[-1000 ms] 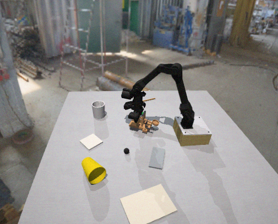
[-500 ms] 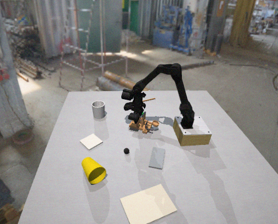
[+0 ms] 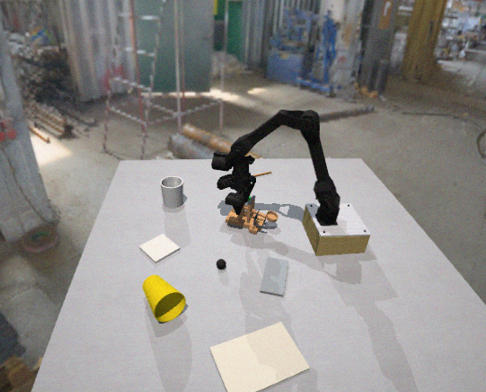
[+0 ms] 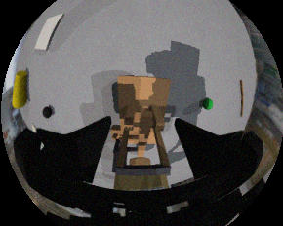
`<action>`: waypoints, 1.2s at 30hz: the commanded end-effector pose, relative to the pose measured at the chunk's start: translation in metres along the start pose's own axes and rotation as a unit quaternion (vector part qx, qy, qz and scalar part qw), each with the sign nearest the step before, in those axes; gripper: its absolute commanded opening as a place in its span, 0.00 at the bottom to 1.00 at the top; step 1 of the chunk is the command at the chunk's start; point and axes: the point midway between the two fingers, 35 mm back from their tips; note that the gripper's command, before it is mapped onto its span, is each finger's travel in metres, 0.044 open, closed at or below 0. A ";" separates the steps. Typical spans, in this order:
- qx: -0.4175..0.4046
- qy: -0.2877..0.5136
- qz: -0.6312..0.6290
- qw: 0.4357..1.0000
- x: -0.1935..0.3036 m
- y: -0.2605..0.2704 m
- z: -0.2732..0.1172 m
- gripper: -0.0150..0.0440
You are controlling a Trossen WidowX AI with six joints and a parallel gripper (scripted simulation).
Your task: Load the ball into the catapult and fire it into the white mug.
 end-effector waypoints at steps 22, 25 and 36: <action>-0.006 -0.027 0.003 1.000 -0.003 0.002 -0.025 1.00; -0.006 -0.027 0.003 1.000 -0.003 0.002 -0.025 1.00; -0.006 -0.027 0.003 1.000 -0.005 0.002 -0.010 1.00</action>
Point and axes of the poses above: the point midway between the two fingers, 35 mm back from their tips, its own z axis out along the fingers, its own y axis across the jaws, x = y × z, and after that the axes turned 15 degrees about z, right-handed
